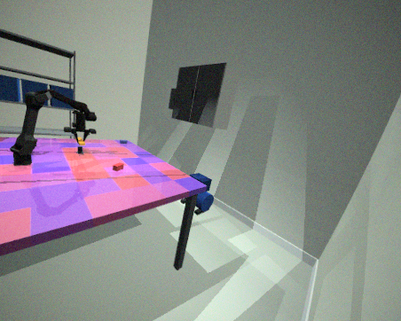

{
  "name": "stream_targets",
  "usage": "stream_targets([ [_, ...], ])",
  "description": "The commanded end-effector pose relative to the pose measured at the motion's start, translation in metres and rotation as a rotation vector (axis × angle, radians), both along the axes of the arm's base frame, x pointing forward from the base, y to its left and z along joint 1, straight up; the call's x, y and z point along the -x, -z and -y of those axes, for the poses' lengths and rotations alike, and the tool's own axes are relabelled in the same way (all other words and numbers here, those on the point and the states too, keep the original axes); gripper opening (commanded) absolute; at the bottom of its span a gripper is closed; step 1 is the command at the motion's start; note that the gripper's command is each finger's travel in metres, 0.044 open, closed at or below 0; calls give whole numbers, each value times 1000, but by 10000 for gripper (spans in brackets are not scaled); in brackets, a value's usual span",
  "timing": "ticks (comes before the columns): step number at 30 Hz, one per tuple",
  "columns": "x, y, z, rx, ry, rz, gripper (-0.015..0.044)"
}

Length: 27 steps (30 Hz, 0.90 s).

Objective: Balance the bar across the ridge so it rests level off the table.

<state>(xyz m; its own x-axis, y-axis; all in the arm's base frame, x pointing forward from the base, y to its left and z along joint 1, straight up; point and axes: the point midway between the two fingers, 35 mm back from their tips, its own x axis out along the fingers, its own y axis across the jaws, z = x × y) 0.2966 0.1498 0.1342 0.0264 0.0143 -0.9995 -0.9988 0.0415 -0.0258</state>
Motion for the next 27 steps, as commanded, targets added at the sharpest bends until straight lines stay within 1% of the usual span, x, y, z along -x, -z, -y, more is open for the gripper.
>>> stream_targets([
  [1,-1,6,0,0,3,2,0],
  [14,0,26,1,0,3,2,0],
  [27,0,26,1,0,3,2,0],
])
